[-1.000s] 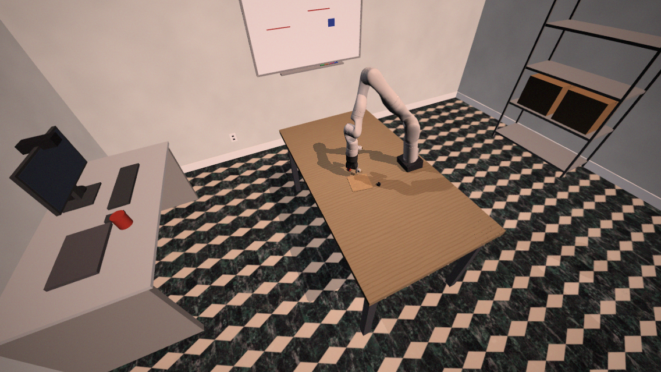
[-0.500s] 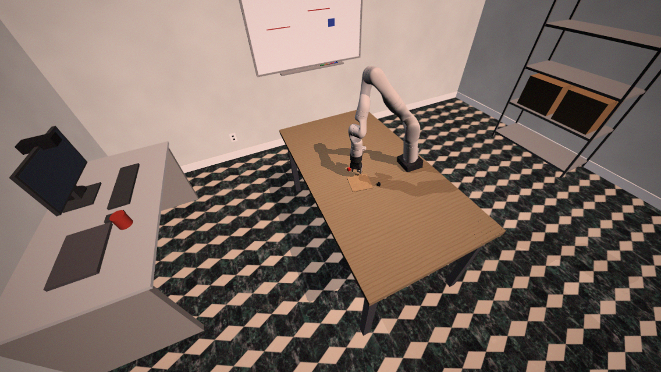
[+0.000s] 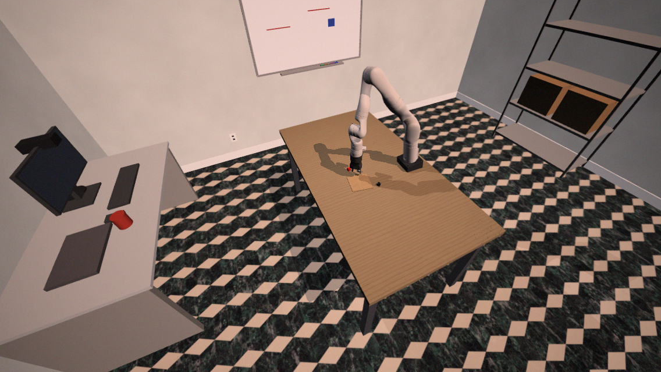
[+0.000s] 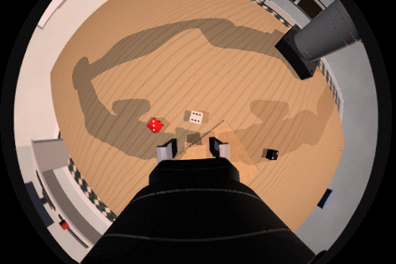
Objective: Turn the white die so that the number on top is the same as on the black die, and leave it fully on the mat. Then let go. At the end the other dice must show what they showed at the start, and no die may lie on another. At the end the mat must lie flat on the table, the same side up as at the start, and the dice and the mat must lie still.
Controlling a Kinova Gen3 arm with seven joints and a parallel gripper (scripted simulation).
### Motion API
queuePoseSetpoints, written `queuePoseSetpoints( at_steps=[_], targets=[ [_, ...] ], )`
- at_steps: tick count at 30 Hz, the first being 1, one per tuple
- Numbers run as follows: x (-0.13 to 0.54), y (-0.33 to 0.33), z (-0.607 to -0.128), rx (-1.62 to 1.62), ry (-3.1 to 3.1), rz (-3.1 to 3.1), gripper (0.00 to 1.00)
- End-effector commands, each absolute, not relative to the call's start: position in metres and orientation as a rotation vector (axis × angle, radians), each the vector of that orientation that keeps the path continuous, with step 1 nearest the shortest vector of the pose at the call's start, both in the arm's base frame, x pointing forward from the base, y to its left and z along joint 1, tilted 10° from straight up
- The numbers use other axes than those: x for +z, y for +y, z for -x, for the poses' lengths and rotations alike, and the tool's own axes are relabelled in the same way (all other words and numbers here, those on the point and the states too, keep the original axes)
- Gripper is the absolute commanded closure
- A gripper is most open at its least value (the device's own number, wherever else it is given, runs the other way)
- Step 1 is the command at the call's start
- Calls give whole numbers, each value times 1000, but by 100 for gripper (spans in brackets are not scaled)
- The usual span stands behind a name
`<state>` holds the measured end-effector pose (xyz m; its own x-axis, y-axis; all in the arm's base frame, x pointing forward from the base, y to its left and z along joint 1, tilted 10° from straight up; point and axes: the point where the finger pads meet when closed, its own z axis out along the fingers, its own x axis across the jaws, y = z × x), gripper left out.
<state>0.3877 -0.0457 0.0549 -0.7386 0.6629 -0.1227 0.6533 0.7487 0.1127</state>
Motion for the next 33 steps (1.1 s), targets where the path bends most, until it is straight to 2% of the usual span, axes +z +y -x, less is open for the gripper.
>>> queuePoseSetpoints(
  at_steps=[1, 33],
  targets=[
    [55, -46, -388, 93, 2790, -1057, 0],
    [54, -29, -382, 93, 2790, -1057, 0]
  ],
)
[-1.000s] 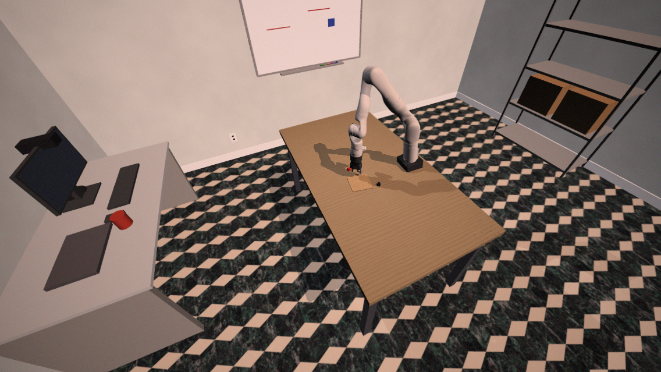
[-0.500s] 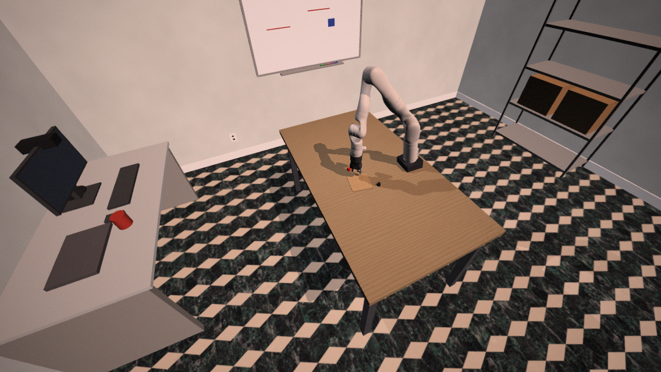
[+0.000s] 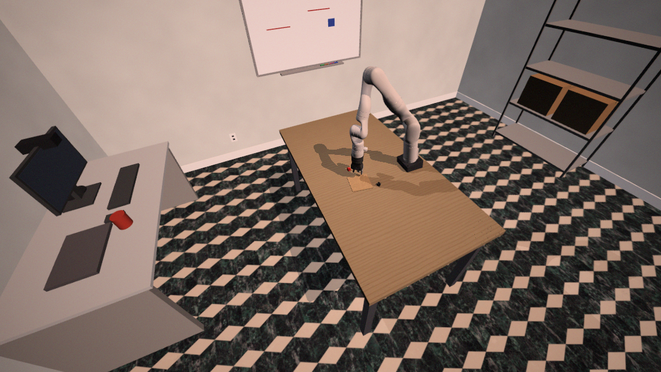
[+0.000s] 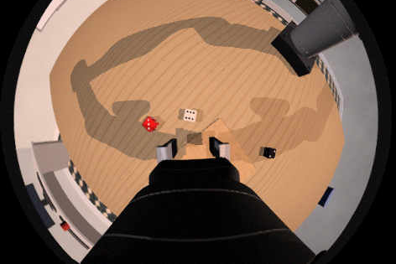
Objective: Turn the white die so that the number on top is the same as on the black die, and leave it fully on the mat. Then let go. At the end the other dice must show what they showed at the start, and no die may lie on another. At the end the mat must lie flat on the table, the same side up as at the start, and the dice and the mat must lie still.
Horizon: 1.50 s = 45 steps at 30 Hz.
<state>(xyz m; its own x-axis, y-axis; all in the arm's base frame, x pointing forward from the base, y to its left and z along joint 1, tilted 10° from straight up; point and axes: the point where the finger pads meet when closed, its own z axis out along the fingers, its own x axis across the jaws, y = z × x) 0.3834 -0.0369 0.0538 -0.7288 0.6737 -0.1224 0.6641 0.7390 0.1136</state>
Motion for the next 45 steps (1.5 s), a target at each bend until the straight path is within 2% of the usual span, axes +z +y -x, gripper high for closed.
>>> queuePoseSetpoints(
  at_steps=[1, 35, 45],
  targets=[
    [54, -26, -381, 93, 2790, -1057, 0],
    [47, 101, -335, 93, 2790, -1057, 0],
    [46, 120, -328, 93, 2790, -1057, 0]
  ],
)
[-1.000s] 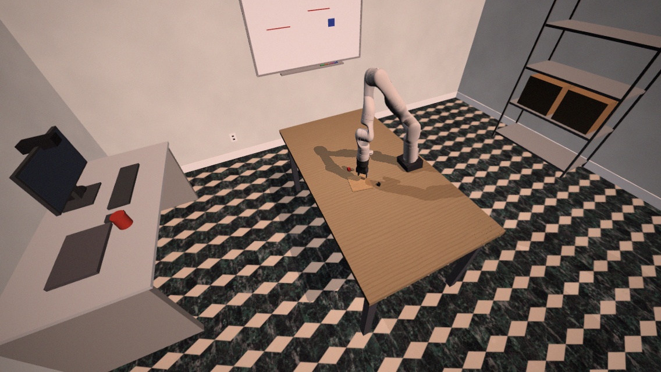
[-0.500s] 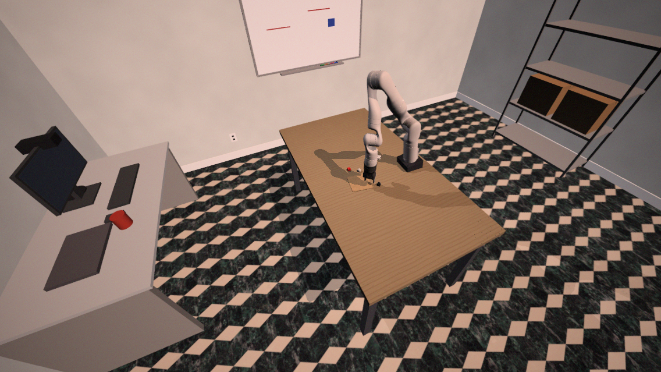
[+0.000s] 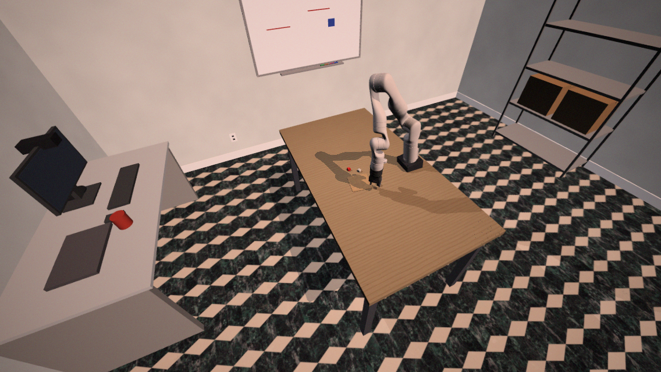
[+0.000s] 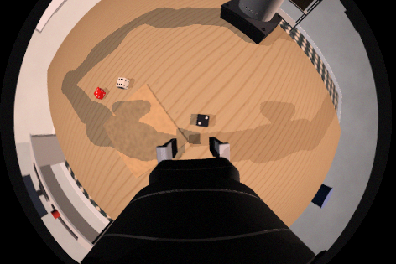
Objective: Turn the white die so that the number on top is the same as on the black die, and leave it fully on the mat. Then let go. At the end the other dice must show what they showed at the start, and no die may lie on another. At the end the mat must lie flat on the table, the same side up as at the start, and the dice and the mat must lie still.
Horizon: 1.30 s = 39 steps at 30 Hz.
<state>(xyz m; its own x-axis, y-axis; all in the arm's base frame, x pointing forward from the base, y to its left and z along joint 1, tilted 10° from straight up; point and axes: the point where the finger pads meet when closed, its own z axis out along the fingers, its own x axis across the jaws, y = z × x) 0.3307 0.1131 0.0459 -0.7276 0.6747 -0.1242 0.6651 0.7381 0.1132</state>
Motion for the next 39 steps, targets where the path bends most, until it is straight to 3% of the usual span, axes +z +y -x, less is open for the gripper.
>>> queuePoseSetpoints(
  at_steps=[1, 39],
  targets=[
    [46, 122, -328, 93, 2790, -1057, 0],
    [45, 126, -327, 93, 2790, -1057, 0]
  ],
)
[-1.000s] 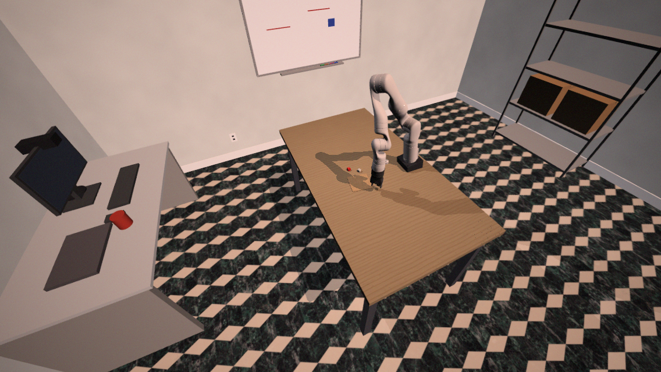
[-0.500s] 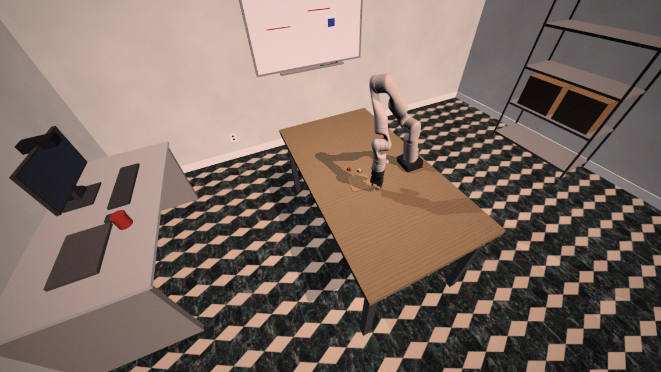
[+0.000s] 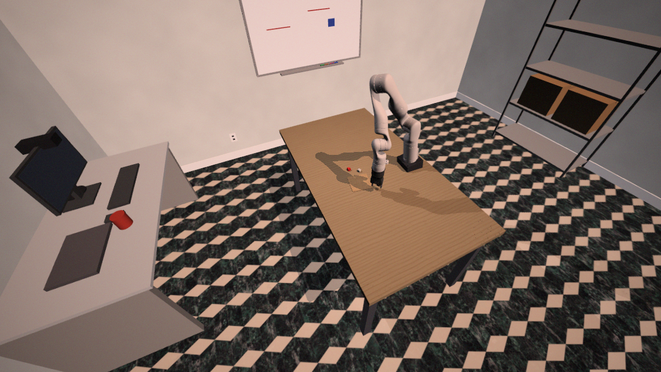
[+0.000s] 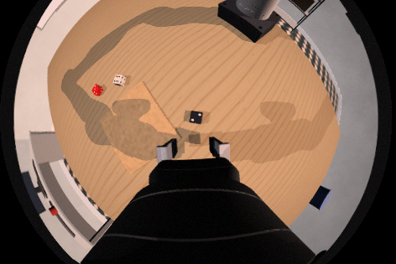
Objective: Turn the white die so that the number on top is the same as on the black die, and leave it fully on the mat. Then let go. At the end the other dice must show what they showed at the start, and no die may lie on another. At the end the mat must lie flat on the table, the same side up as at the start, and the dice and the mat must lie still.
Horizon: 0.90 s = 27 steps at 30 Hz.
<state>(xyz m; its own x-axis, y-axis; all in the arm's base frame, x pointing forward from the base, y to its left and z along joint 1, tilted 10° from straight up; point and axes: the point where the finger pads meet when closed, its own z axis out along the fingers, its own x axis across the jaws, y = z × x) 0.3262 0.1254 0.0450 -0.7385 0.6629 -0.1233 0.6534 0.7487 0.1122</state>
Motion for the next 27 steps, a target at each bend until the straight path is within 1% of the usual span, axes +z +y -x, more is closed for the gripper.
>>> queuePoseSetpoints(
  at_steps=[1, 15, 22, 27],
  targets=[
    [45, 126, -327, 93, 2790, -1057, 0],
    [47, 126, -326, 93, 2790, -1057, 0],
    [57, 126, -325, 93, 2790, -1057, 0],
    [77, 125, -321, 93, 2790, -1057, 0]
  ],
)
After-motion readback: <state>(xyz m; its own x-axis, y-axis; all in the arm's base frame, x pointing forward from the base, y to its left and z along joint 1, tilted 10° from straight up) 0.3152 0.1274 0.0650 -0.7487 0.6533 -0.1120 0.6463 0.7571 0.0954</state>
